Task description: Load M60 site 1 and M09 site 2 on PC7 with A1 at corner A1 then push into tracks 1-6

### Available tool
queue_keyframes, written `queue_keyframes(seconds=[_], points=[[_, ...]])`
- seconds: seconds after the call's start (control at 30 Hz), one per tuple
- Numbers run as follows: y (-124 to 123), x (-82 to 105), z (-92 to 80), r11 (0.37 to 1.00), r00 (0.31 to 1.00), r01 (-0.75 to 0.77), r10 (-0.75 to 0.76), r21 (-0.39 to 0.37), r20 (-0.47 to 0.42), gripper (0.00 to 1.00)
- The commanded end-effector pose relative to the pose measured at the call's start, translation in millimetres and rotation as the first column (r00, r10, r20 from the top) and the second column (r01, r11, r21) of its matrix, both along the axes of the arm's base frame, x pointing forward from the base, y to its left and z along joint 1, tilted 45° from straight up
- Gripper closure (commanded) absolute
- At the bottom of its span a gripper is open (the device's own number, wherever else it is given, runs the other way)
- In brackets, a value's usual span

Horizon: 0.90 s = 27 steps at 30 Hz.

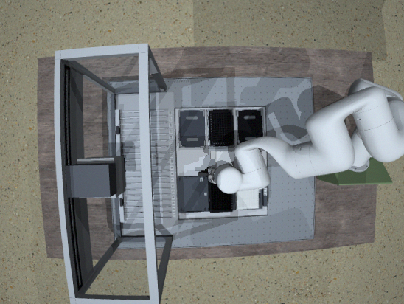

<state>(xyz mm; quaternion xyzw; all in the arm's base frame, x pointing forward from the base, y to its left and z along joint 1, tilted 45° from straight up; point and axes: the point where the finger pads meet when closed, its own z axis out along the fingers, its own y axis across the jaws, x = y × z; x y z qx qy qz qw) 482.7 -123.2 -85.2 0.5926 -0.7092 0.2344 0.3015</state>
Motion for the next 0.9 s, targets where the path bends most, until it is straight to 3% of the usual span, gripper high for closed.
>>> queue_keyframes(seconds=[0.0,0.87], points=[[4.3,2.4,-1.2,1.0,1.0,-0.005,0.005,0.003,0.003,0.0],[12.4,3.8,-9.3,1.0,1.0,-0.005,0.005,0.003,0.003,0.0]])
